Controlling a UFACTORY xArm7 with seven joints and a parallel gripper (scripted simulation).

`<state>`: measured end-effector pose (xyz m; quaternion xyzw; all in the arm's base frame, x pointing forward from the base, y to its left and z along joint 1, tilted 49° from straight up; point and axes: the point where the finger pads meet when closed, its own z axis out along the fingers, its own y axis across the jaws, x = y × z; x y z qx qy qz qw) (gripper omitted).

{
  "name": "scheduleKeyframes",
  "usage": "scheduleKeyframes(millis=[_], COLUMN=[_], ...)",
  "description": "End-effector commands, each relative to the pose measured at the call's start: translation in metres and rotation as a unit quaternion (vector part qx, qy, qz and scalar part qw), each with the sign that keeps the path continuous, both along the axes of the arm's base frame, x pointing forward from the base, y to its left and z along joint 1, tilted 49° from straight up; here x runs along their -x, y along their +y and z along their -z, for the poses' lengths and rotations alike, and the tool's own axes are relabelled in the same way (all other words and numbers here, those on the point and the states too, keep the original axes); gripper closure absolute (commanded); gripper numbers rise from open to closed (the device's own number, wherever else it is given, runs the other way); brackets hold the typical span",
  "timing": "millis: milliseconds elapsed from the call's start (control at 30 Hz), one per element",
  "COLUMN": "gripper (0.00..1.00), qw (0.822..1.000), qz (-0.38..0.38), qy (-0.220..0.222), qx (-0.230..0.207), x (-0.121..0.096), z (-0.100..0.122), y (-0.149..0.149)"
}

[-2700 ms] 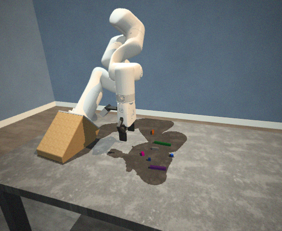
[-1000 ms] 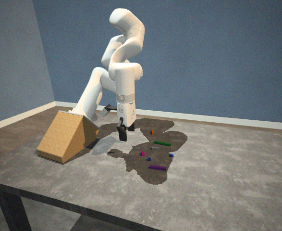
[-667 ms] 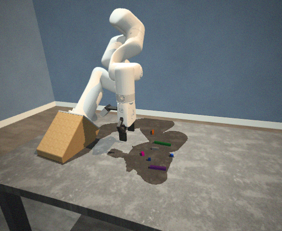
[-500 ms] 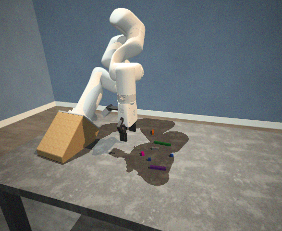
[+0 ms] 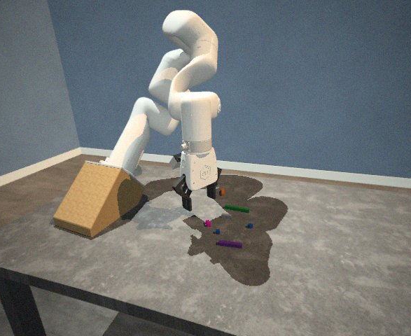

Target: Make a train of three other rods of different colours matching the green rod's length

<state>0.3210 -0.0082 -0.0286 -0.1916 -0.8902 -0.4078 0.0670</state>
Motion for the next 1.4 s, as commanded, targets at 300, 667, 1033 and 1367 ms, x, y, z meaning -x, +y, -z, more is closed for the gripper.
scheduleKeyframes(millis=[300,667,1033,1367], gripper=[0.0,0.0,0.0,0.0], qw=[0.991,0.991,0.991,0.991], qz=[0.084,0.084,0.084,0.084], qy=[0.108,0.108,0.108,0.108], qx=[-0.002,-0.002,-0.002,-0.002], x=[-0.028,-0.028,-0.028,-0.028], z=[0.01,0.01,0.01,0.01], y=[-0.009,-0.009,-0.009,-0.009])
